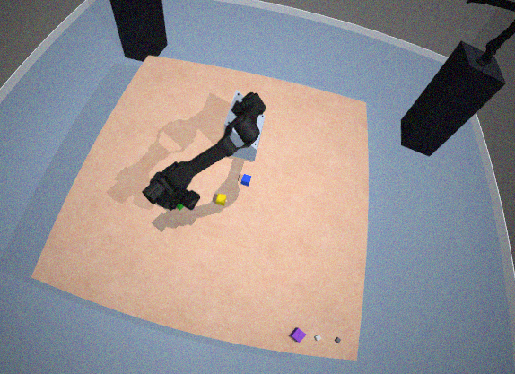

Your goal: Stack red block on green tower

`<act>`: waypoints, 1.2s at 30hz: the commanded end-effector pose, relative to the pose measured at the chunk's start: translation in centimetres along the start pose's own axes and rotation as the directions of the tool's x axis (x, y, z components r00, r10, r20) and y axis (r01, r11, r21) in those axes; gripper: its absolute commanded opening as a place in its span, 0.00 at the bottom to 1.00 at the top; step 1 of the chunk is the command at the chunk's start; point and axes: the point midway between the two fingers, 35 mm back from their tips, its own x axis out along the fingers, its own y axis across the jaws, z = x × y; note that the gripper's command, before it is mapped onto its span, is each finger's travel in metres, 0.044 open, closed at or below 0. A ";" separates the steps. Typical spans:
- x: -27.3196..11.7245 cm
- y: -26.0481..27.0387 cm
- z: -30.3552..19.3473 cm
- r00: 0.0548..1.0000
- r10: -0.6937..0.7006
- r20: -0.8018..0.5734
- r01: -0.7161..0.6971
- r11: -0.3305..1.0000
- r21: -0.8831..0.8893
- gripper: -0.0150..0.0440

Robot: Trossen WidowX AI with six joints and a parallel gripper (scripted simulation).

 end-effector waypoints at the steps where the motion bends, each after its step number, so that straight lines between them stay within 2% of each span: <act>1: 1.5 0.2 -0.2 1.000 0.007 -0.007 -0.007 1.000 0.007 0.25; 31: 1.2 0.2 -0.2 1.000 0.007 -0.007 -0.007 1.000 0.007 0.25; 36: 1.5 0.1 -0.3 1.000 0.002 -0.009 -0.002 1.000 0.002 0.48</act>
